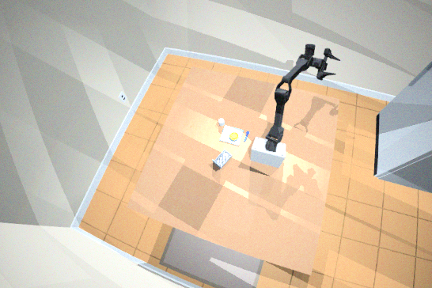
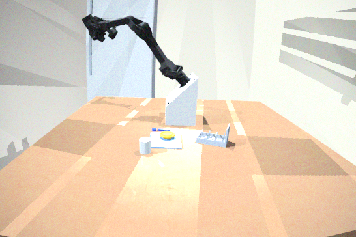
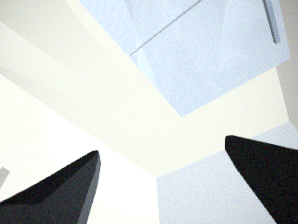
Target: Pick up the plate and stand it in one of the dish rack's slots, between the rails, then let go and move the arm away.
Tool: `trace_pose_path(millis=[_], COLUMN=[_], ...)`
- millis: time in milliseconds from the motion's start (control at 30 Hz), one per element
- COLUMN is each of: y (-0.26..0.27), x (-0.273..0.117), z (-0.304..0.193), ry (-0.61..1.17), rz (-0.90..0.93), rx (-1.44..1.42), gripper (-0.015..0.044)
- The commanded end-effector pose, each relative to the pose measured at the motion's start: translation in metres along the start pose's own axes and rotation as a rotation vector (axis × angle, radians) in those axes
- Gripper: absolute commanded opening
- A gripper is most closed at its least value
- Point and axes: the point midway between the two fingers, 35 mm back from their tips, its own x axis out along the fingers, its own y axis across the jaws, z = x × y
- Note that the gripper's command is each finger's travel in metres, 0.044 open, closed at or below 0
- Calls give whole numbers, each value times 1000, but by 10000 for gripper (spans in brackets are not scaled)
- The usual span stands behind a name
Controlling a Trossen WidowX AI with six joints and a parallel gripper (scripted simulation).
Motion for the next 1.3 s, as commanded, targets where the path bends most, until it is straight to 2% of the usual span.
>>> trace_pose_path(millis=[0, 133, 300, 400, 633, 767, 1000, 1267], y=[0, 3, 13, 18, 41, 45, 75, 132], x=[0, -9, -37, -43, -91, -98, -156, -255], z=[1, 20, 66, 72, 124, 143, 180, 210], ry=[-3, -68, -233, -274, -466, -549, -732, -1000], rz=[-1, -17, -50, -48, -53, -65, -47, 3], rx=[0, 7, 25, 83, 96, 83, 81, 61], gripper=[400, 400, 400, 400, 400, 400, 400, 400])
